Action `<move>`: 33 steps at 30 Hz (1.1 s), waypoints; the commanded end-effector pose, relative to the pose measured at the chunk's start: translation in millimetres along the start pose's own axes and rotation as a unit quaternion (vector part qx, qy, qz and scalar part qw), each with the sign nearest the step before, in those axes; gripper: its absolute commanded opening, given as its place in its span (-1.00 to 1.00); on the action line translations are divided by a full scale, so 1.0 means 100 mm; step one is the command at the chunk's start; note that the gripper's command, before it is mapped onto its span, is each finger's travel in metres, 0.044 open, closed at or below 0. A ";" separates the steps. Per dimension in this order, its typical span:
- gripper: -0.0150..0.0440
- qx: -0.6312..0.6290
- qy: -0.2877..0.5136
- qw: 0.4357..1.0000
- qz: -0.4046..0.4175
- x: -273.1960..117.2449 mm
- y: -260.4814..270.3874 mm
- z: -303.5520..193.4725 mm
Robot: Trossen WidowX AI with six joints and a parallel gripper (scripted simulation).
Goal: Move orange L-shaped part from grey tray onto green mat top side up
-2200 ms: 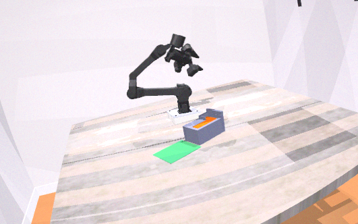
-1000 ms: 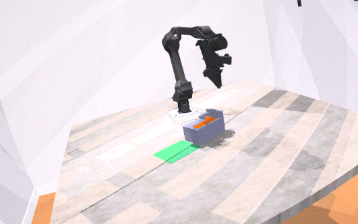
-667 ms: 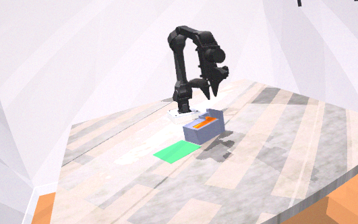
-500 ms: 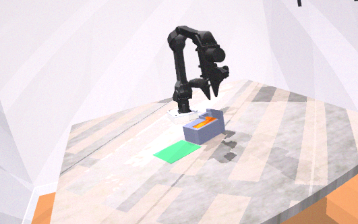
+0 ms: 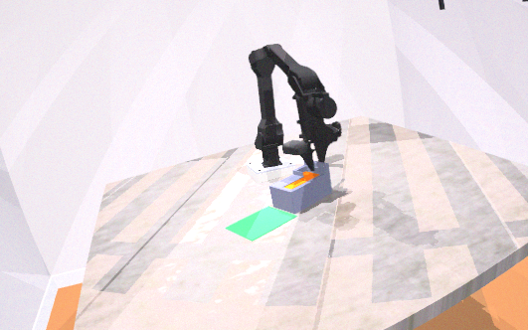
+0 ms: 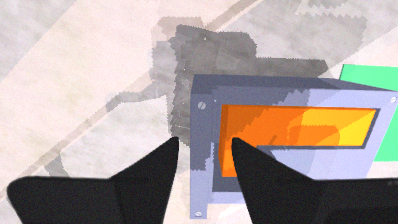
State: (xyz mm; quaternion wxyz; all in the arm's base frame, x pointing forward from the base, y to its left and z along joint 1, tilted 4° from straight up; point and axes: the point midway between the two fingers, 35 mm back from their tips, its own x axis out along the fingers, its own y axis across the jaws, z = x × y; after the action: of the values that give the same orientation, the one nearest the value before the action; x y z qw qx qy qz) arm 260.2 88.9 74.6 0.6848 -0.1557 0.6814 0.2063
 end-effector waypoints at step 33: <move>0.12 0.003 0.004 1.000 -0.001 0.36 0.00 -0.03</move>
State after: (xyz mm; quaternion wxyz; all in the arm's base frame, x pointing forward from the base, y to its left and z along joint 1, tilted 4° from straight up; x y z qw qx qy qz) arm 258.6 91.8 40.3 0.6839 -0.1549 0.6819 0.2081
